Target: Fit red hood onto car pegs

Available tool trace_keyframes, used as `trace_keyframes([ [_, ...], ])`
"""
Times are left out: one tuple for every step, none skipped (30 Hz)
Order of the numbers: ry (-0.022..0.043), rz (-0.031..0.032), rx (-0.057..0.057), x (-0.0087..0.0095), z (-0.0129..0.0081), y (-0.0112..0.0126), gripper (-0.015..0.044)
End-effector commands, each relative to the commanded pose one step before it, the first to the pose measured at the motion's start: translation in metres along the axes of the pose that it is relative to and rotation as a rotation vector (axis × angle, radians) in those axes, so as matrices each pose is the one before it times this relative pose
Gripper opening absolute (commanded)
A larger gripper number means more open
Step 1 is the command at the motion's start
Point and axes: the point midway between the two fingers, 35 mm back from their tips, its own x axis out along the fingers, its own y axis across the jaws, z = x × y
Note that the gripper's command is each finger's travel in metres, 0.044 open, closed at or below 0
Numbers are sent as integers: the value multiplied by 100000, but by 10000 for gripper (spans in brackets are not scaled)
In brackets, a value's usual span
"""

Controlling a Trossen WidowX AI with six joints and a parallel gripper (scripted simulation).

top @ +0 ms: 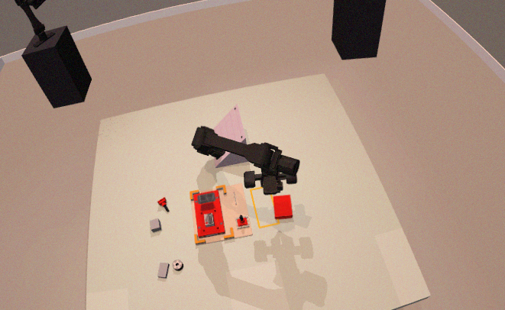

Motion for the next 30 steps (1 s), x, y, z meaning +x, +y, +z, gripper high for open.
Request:
trace_keyframes([
  [984,-1160,-352,660,-20,-71,0],
  [0,0,0,0,0,0,0],
  [0,0,0,0,0,0,0],
  [0,0,0,0,0,0,0],
  [0,0,0,0,0,0,0],
  [0,0,0,0,0,0,0],
  [0,0,0,0,0,0,0],
  [0,0,0,0,0,0,0],
  [0,0,0,0,0,0,0],
  [0,0,0,0,0,0,0],
  [0,0,0,0,0,0,0],
  [0,0,0,0,0,0,0],
  [0,0,0,0,0,0,0],
  [0,0,0,0,0,0,0],
  [0,0,0,0,0,0,0],
  [0,0,0,0,0,0,0],
  [0,0,0,0,0,0,0],
  [0,0,0,0,0,0,0],
  [42,16,53,177,41,173,26],
  [127,47,160,538,119,514,53],
  [202,57,254,916,182,841,79],
  [178,-87,220,1189,214,1013,105],
  [106,-147,126,969,151,774,131],
  [58,-104,66,592,81,455,157],
  [19,-36,21,199,25,150,184],
  [0,0,0,0,0,0,210],
  [0,0,0,0,0,0,236],
  [0,0,0,15,1,1,263],
  [-1,0,0,30,2,2,289],
  [-1,0,1,45,3,3,315],
])
